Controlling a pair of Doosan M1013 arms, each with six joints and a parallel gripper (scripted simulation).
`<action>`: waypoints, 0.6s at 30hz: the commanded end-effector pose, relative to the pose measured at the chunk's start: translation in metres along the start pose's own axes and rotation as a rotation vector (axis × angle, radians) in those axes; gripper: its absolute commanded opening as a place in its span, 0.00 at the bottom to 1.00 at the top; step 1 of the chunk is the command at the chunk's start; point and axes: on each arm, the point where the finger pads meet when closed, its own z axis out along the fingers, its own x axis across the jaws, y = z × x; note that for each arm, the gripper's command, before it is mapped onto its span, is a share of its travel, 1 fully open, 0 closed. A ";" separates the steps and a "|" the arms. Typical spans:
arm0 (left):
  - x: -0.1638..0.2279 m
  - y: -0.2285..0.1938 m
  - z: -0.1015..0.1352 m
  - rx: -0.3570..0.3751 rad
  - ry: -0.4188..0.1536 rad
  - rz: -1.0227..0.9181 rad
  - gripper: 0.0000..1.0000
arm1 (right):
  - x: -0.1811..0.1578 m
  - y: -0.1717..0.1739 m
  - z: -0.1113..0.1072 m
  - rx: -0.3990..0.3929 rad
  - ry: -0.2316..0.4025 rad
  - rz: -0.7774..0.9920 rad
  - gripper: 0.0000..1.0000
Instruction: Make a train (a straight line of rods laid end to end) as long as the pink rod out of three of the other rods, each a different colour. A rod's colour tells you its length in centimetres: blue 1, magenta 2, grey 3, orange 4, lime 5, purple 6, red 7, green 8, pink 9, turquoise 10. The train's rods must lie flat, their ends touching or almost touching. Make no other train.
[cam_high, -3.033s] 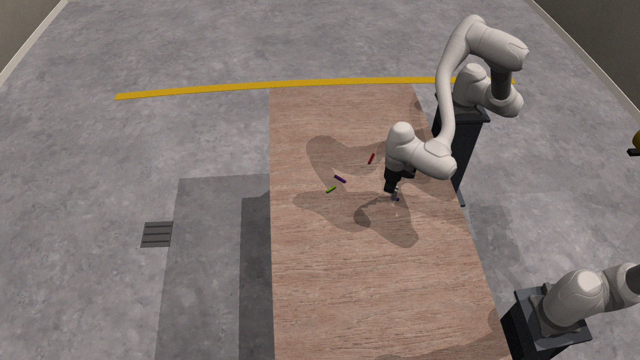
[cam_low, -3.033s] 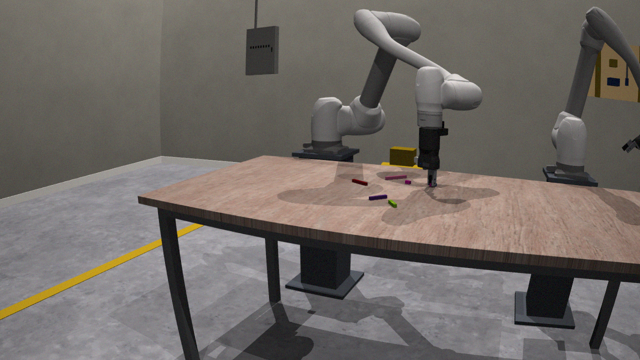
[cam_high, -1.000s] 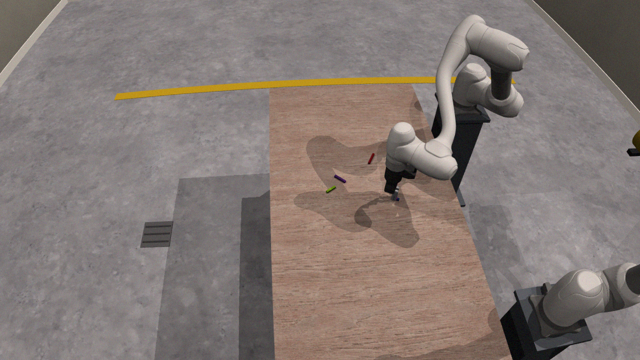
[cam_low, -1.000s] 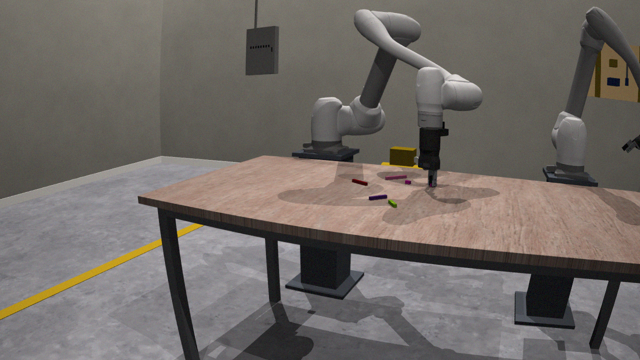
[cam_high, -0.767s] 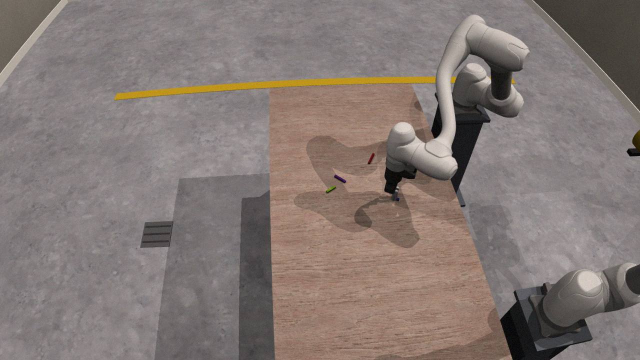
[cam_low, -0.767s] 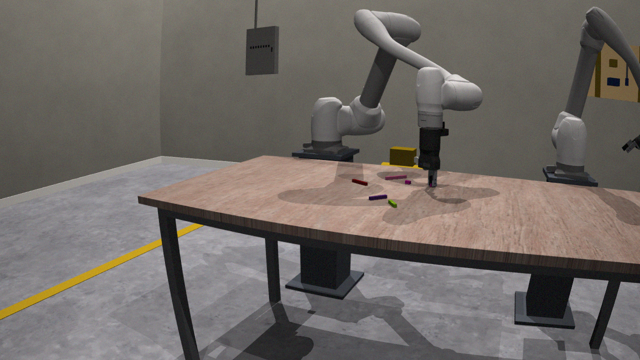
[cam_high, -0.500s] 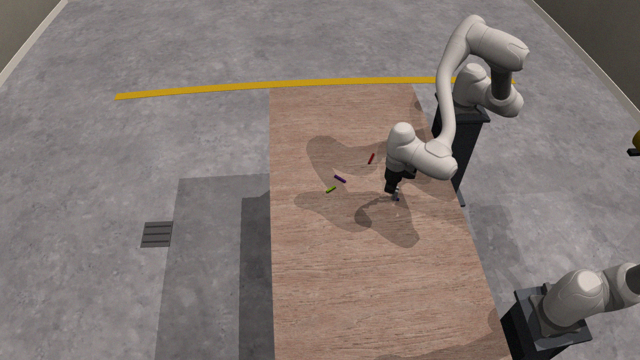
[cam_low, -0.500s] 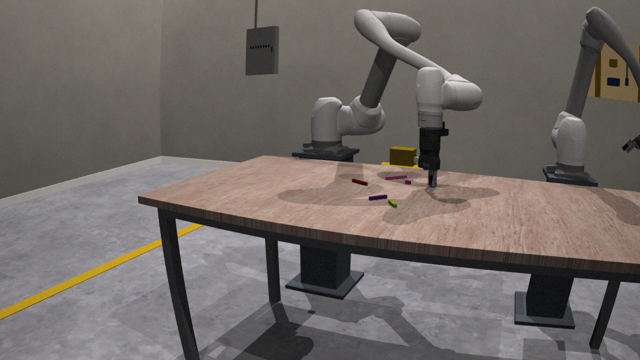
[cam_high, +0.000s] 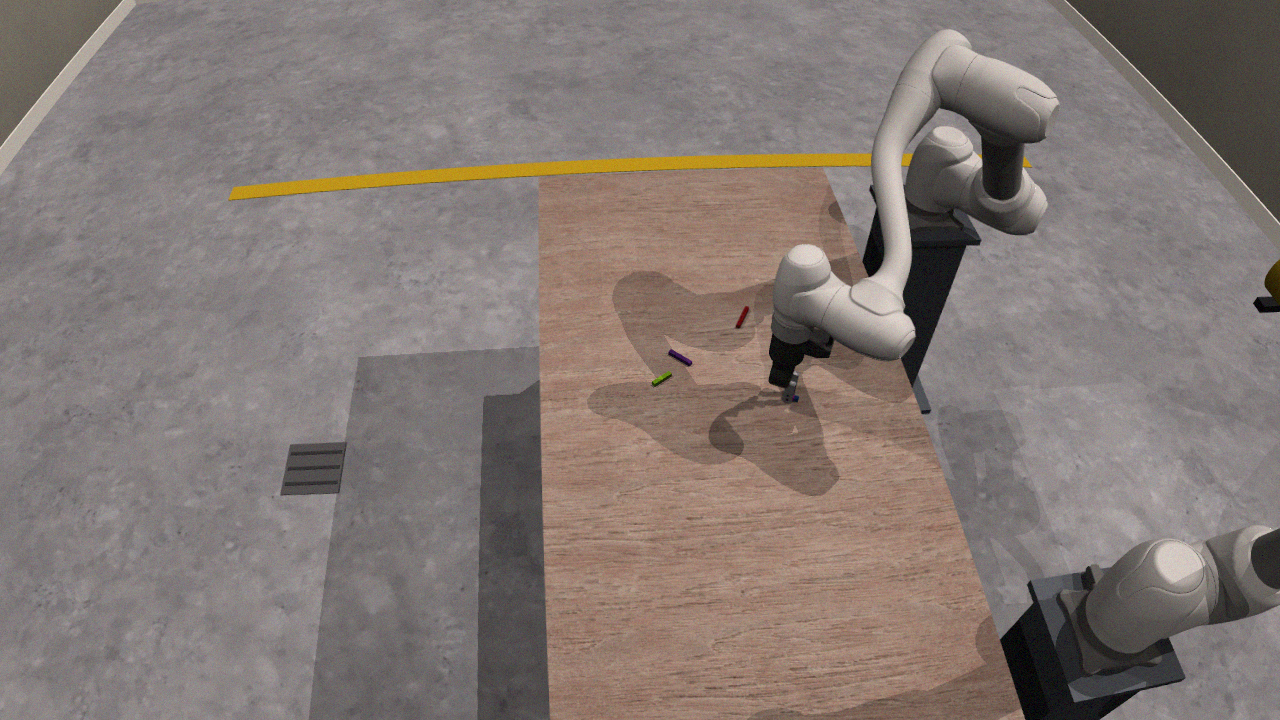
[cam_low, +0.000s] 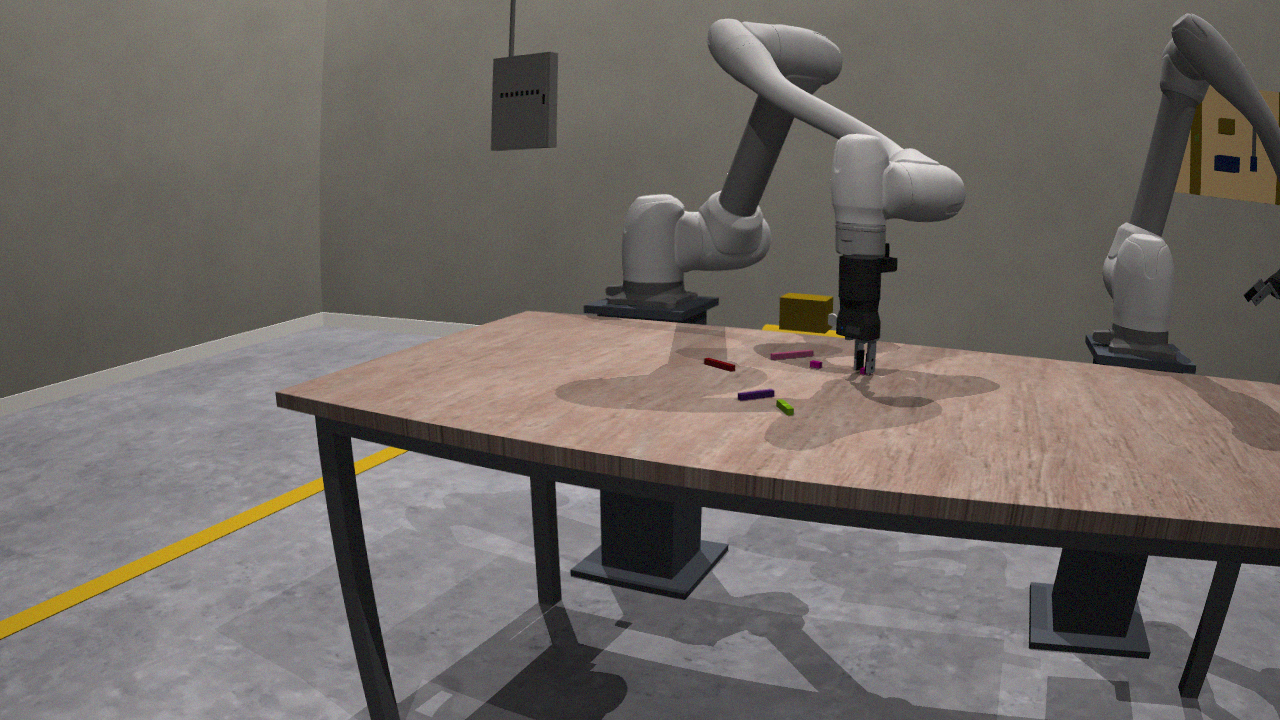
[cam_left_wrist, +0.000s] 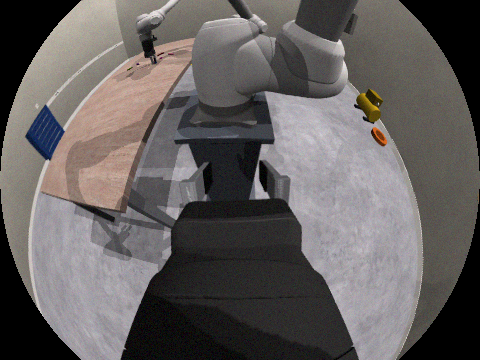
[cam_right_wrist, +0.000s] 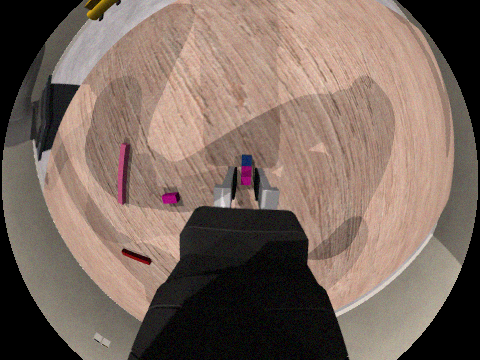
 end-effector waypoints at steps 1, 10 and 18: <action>0.000 0.000 -0.001 -0.001 0.000 0.000 1.00 | 0.000 0.000 -0.001 0.000 0.002 0.000 0.48; 0.000 0.000 -0.001 -0.001 0.000 0.000 1.00 | 0.000 0.000 -0.001 0.000 0.002 0.000 0.54; 0.000 0.000 -0.001 -0.001 0.000 0.000 1.00 | 0.000 0.000 -0.006 0.000 0.002 0.000 0.54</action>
